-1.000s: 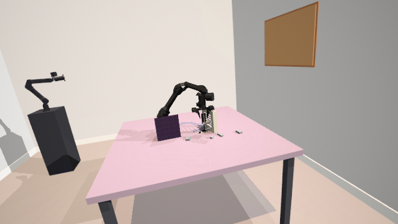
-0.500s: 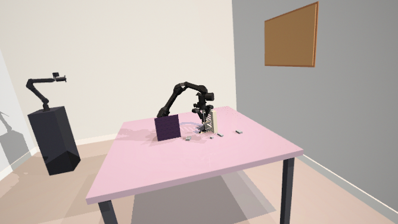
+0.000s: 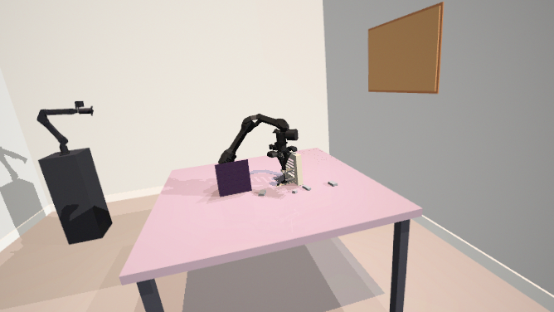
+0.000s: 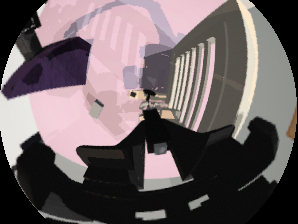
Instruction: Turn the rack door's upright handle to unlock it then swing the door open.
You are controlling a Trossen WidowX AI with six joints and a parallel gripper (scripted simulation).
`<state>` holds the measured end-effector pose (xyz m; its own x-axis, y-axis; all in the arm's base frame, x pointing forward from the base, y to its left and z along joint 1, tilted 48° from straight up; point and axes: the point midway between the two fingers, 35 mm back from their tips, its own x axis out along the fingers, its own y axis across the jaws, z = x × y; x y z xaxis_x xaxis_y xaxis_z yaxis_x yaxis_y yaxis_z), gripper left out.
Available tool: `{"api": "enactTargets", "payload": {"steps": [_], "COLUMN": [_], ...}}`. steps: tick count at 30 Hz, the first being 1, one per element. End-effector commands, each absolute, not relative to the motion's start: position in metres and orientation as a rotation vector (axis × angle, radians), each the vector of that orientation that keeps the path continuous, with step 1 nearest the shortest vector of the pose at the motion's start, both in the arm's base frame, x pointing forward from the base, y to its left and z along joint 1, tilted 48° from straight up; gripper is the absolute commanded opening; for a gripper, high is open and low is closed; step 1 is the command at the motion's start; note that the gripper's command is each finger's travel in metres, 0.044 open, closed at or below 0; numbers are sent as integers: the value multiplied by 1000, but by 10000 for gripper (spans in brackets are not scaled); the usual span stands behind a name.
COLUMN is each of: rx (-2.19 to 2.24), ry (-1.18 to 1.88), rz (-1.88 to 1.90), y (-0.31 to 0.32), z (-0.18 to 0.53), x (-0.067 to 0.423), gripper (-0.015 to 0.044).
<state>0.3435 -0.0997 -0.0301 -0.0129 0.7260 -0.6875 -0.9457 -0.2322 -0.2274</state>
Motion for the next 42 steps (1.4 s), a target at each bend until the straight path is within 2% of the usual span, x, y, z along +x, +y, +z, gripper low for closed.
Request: {"api": "enactTargets", "payload": {"steps": [1,18,42], "rx": [-843,-612,-260], "ry": [345,571,882], "rz": [1611,1513,1325], "y": [-99,-97,-84], "z": [-30,-27,-13], "x": [343,330,287], "gripper": [10,10,10]}}
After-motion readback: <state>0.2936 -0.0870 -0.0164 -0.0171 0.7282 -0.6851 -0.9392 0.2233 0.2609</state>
